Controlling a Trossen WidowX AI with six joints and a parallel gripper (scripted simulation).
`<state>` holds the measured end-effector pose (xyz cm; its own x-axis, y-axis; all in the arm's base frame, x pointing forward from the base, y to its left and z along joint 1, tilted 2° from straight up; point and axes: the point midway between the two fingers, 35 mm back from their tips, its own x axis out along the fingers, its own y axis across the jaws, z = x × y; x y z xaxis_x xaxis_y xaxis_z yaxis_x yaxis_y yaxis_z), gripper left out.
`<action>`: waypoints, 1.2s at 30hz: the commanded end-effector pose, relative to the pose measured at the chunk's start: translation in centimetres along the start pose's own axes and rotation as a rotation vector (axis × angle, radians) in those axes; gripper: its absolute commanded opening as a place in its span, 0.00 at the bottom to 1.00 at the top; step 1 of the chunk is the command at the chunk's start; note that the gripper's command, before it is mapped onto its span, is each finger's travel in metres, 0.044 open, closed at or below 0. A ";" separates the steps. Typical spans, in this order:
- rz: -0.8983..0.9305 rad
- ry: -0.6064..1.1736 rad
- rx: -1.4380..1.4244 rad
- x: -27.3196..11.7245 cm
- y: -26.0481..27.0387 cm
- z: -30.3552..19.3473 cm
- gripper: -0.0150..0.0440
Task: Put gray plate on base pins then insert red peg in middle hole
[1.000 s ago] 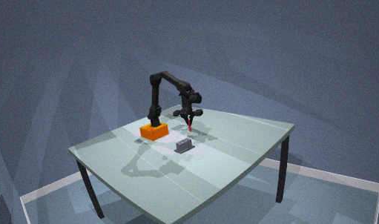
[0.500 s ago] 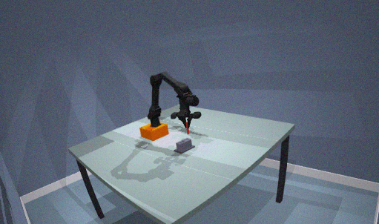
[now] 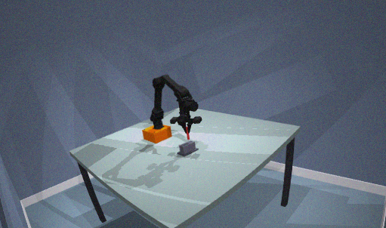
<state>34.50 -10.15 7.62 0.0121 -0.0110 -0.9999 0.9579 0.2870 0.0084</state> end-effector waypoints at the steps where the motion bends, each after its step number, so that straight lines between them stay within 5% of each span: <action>1: -0.010 0.001 -0.008 0.3 -0.3 1.4 0.25; 36: -0.010 0.001 -0.008 0.4 -0.5 2.1 0.25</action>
<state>34.63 -12.31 7.36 0.0072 -0.0116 -0.9999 0.9575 0.2883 0.0035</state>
